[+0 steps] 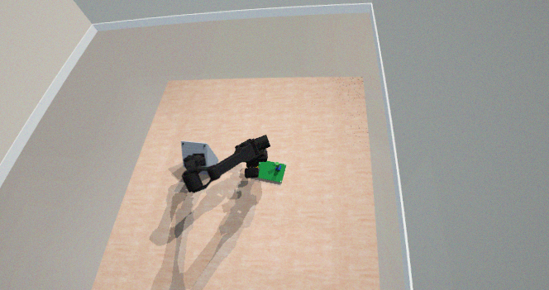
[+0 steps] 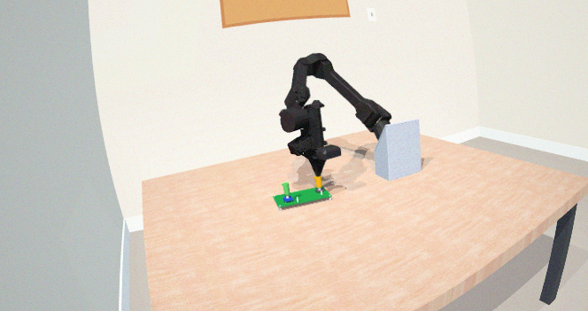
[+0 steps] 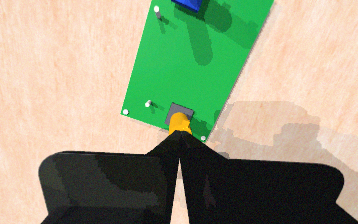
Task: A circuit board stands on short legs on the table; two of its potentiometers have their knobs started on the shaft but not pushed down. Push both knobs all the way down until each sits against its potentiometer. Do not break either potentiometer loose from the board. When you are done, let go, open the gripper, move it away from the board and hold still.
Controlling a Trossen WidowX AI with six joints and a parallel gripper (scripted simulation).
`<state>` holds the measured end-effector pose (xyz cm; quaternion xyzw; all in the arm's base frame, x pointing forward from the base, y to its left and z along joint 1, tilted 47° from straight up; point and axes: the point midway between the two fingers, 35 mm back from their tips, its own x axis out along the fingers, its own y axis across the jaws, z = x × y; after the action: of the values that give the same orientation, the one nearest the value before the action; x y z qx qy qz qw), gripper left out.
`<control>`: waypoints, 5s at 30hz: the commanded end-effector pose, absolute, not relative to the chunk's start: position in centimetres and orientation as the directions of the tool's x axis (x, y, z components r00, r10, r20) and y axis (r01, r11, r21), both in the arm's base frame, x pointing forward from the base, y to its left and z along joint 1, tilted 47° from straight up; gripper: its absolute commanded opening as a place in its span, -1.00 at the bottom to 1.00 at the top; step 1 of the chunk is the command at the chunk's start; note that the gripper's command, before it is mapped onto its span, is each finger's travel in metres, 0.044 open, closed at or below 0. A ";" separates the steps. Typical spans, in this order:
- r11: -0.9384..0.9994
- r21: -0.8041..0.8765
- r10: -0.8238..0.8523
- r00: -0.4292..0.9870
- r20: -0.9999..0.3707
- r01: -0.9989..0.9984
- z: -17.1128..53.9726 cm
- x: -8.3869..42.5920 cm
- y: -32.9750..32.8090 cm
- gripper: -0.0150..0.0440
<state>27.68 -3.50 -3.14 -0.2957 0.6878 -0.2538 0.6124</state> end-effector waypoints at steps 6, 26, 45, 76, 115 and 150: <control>0.693 -0.715 -0.721 -0.082 -0.688 -0.092 -3.6 27.7 -4.1 -0.49; 0.693 -0.715 -0.721 -0.082 -0.688 -0.092 -3.6 27.7 -4.1 -0.49; 0.693 -0.715 -0.721 -0.082 -0.688 -0.092 -3.7 27.7 -4.2 -0.49; 0.693 -0.715 -0.721 -0.082 -0.688 -0.092 -3.8 27.7 -4.3 -0.49; 0.693 -0.715 -0.721 -0.082 -0.688 -0.092 -3.9 27.7 -4.4 -0.49; 0.691 -0.714 -0.721 -0.034 -0.692 -0.109 -1.4 29.9 -2.2 -0.40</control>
<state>28.55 -2.61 -2.16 -0.3038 0.6855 -0.2482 0.6134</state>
